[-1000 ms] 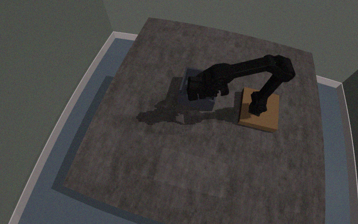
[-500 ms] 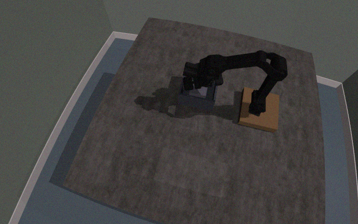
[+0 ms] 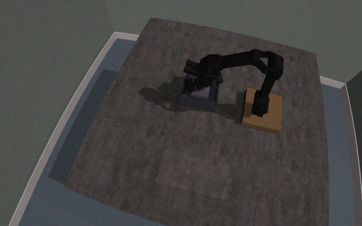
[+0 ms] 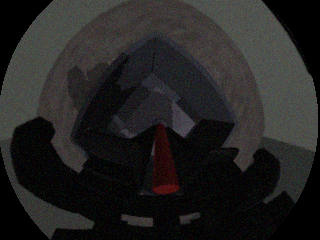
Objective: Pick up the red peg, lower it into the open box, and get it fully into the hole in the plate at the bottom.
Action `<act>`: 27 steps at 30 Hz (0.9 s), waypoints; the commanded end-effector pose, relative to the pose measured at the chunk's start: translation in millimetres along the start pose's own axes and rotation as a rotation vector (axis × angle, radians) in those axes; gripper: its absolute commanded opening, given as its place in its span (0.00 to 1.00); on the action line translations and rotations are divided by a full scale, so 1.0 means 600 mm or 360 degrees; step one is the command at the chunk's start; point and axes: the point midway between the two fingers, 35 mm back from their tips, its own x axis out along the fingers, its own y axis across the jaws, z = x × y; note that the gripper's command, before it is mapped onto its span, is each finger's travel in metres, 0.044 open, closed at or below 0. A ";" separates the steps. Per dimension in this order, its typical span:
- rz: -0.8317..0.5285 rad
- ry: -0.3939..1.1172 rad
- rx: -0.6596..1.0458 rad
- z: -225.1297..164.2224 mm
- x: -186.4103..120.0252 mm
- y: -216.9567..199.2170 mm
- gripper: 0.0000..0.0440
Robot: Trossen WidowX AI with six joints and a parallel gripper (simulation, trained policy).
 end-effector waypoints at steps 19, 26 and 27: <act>0.0057 0.0164 -0.0058 0.058 -0.016 0.044 0.91; 0.0148 0.0219 -0.0057 0.079 -0.039 0.084 1.00; 0.0163 0.0221 -0.0060 0.081 -0.042 0.090 1.00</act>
